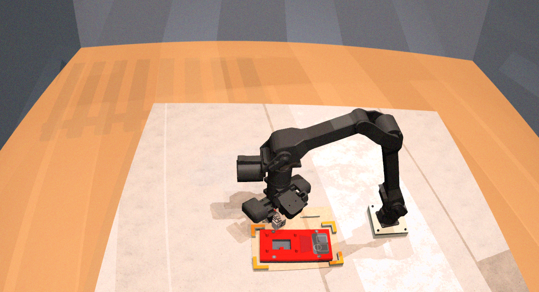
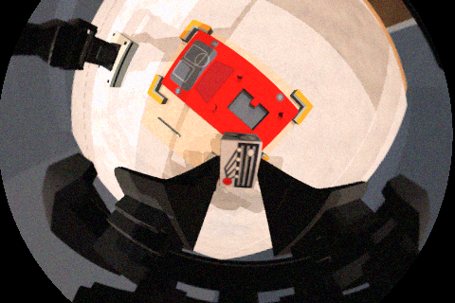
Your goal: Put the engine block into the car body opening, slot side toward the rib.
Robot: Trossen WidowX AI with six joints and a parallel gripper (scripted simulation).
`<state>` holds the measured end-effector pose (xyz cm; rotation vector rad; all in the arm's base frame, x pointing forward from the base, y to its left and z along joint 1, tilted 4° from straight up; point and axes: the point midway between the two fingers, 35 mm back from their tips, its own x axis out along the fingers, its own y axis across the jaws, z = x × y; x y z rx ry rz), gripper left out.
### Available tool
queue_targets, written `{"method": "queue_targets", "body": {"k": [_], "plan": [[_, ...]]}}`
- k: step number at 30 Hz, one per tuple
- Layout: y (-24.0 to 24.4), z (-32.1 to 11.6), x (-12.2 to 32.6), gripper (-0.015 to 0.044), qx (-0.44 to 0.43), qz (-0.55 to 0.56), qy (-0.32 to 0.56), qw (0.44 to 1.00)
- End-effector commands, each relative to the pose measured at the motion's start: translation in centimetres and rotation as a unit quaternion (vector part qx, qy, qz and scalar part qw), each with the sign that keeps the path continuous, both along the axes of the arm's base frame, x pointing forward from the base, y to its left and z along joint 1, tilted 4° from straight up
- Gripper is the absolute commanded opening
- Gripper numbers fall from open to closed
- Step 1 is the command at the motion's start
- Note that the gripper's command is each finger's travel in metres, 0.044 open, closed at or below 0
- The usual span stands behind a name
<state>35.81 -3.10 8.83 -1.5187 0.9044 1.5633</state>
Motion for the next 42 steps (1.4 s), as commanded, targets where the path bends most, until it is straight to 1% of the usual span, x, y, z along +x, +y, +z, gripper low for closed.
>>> {"method": "queue_targets", "body": {"k": [1,11,22,25,31,42], "plan": [[0.8,-0.5,-0.2,0.0000,0.003,0.069,-0.001,0.998],[2.6,-1.1,-0.5,0.0000,0.004,0.239,-0.009,0.971],[4.5,-1.8,-0.9,0.0000,0.006,0.417,-0.018,0.909],[4.8,-1.9,-1.0,0.0000,0.006,0.440,-0.019,0.898],[4.9,-1.9,-1.1,0.0157,0.006,0.449,-0.019,0.893],[4.9,-1.9,-1.1,0.0160,0.006,0.472,-0.021,0.881]]}}
